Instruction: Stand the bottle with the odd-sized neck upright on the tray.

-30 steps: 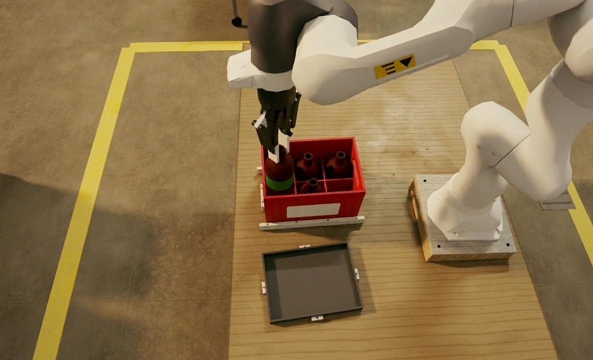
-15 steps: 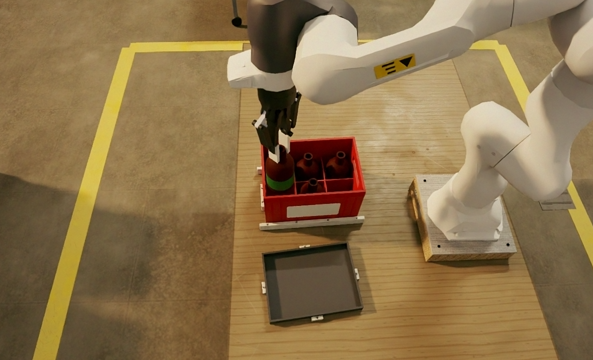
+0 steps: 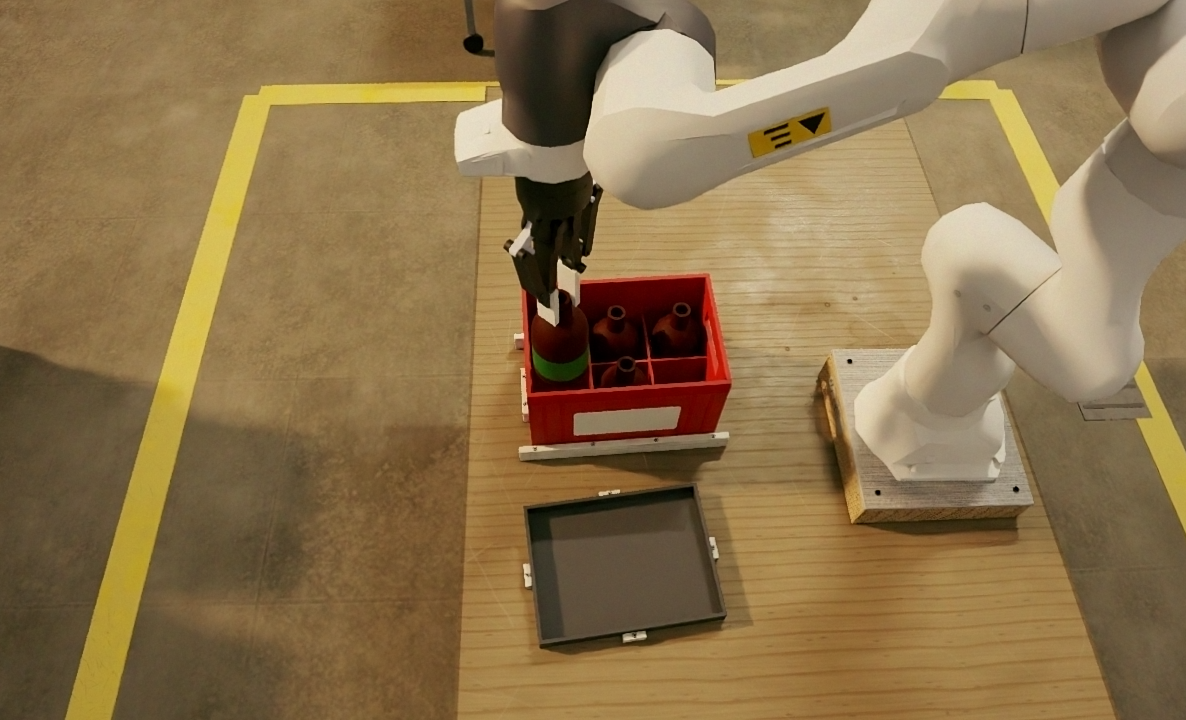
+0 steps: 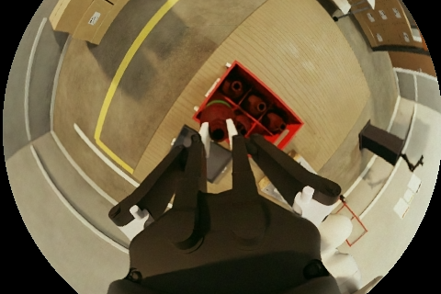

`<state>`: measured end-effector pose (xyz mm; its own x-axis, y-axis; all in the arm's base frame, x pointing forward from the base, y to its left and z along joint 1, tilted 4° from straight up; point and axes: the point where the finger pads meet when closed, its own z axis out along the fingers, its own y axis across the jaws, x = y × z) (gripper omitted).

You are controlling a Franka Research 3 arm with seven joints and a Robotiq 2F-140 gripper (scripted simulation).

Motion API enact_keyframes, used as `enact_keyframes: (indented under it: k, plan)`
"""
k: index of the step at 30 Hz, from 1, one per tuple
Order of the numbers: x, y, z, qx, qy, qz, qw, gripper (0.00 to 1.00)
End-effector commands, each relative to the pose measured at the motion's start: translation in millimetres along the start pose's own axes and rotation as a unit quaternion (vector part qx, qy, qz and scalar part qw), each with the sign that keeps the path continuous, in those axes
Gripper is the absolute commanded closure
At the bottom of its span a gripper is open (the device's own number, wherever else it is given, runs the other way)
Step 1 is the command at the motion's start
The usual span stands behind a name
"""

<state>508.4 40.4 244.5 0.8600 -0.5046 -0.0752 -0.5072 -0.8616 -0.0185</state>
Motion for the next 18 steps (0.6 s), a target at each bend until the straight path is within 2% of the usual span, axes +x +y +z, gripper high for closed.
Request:
enact_keyframes:
  k: [1,18]
  plan:
    - [0.3,-1.6,-3.5,0.002,0.002,0.000,1.000,0.90]
    - [0.2,-1.6,-5.2,0.002,0.002,0.000,1.000,0.90]
